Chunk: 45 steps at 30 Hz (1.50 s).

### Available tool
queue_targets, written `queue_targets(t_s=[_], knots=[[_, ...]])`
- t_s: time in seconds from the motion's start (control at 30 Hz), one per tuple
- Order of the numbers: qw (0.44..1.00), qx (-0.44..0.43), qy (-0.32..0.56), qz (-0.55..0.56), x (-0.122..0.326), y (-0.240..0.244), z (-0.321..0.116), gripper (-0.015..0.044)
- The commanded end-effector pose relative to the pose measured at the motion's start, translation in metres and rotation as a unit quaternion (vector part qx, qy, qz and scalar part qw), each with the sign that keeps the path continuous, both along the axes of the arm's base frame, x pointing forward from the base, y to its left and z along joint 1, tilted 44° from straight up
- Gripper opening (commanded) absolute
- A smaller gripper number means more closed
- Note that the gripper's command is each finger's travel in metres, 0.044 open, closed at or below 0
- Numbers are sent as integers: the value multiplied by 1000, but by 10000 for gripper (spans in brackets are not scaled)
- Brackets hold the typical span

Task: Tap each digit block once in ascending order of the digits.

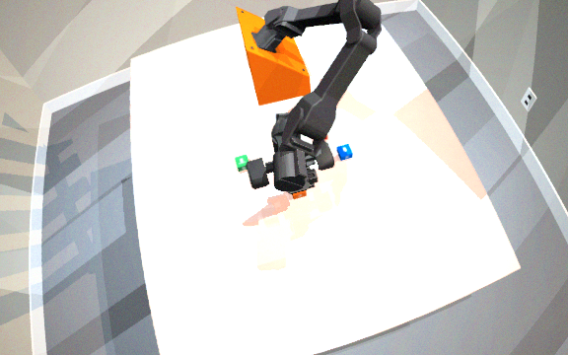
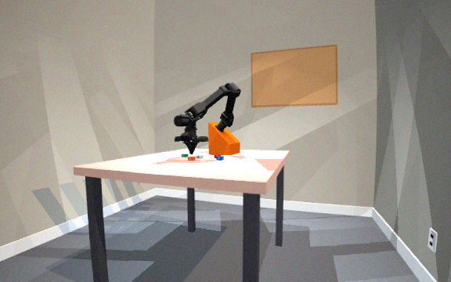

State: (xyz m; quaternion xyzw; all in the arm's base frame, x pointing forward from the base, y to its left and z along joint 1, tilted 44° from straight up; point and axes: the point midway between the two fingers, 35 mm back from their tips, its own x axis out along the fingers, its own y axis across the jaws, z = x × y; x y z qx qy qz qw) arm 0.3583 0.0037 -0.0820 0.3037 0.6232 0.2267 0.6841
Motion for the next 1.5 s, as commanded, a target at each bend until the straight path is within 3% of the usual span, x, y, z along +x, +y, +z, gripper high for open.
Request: queue_targets(t_s=[0.0,0.1,0.23,0.37,0.47,0.7,0.93,1.1,1.47], knots=[[1000,-2,-10,-2,3,-10,10,20],[1000,-3,-10,-2,2,-20,19,20],[1000,-4,-9,-2,-7,-64,66,20],[1000,-4,-9,-2,-8,-66,68,20],[1000,-9,-8,-4,-26,-84,50,20],[1000,-9,-7,-2,-119,-132,-14,20],[1000,-8,-7,-2,-123,-131,-19,20],[1000,-6,-7,-2,-113,-80,-73,20],[1000,-6,-7,-2,-112,-74,-79,20]])
